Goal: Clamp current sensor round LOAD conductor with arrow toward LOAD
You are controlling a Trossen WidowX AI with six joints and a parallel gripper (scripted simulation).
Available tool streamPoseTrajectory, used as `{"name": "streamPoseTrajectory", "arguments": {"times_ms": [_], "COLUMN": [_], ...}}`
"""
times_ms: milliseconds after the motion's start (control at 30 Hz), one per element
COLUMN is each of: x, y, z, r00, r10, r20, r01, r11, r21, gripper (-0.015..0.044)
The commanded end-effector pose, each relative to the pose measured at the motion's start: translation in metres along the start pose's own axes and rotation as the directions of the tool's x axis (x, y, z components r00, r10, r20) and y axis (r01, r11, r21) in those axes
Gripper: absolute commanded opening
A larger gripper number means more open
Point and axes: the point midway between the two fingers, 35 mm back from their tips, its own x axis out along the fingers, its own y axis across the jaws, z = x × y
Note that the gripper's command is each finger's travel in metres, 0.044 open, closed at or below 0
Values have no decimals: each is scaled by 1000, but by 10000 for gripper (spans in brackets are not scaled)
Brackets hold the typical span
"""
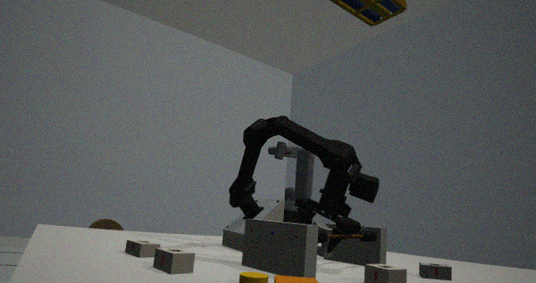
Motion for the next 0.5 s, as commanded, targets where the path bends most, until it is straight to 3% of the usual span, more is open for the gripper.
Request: {"name": "streamPoseTrajectory", "arguments": {"times_ms": [0, 467], "x": [6, 0], "y": [6, 0], "z": [-1, 0], "r00": [999, 1000], "r10": [34, 0], "r20": [4, 0], "r01": [-34, 0], "r11": [999, 1000], "r21": [-4, 0], "gripper": [440, 365]}}
